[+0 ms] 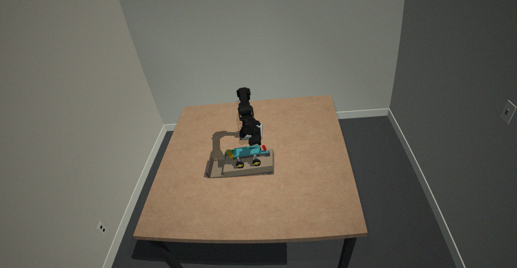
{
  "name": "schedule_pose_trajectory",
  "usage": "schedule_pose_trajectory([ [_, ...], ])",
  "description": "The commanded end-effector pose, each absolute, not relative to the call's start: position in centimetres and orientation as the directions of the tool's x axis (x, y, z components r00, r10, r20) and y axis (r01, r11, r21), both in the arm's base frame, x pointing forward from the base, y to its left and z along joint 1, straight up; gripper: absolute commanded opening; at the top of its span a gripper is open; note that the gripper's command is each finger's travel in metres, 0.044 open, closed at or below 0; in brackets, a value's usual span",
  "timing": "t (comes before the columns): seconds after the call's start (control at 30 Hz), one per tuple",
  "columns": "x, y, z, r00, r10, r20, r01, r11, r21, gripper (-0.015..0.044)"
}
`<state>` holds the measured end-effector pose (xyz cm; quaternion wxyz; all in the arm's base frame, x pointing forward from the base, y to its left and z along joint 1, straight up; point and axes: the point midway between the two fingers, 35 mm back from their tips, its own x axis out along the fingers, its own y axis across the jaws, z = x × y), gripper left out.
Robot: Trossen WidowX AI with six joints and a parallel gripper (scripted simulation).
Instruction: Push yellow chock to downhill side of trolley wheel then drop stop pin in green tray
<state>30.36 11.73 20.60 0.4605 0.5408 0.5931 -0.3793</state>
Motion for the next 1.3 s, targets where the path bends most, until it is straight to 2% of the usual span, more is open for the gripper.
schedule_pose_trajectory([
  [0.0,30.3,12.2,20.7,0.002,0.299,-0.954,0.995,0.094,0.032,0.0190],
  [1.27,30.3,13.2,17.5,0.002,0.300,-0.954,0.995,0.094,0.032,0.0190],
])
